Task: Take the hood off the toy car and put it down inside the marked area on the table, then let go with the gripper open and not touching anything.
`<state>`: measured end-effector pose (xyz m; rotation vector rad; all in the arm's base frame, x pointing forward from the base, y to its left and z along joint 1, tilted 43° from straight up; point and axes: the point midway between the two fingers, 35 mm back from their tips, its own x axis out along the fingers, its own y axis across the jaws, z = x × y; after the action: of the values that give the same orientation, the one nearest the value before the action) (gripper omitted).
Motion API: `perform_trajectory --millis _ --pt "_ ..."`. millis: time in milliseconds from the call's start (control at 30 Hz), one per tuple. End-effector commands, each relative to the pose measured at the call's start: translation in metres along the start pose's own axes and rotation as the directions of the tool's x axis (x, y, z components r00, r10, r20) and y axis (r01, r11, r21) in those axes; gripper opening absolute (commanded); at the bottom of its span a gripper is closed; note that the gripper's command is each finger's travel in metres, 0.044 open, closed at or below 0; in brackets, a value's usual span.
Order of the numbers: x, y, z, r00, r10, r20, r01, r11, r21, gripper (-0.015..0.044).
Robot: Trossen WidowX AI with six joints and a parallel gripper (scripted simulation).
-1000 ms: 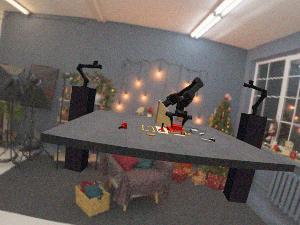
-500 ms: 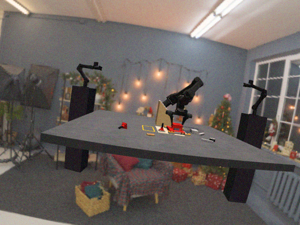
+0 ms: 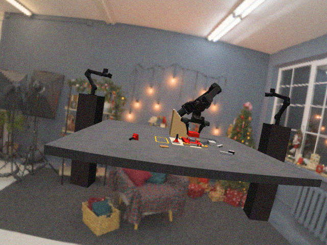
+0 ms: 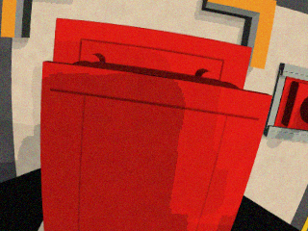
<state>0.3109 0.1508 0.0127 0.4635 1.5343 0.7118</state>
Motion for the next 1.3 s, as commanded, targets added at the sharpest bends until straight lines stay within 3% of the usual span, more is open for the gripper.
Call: perform_trajectory --millis 0,233,1133,1267 --pt "-0.021 0.000 0.004 1.000 0.001 0.018 -0.001 1.000 -0.008 0.0000" --pt "-0.031 -0.005 0.003 1.000 -0.002 0.016 0.002 1.000 0.000 0.0000" --pt "-0.039 -0.192 -0.018 1.000 -0.013 0.018 0.013 1.000 -0.007 0.0000" --pt "-0.038 -0.202 -0.023 1.000 -0.009 0.018 0.009 1.000 -0.008 0.0000"
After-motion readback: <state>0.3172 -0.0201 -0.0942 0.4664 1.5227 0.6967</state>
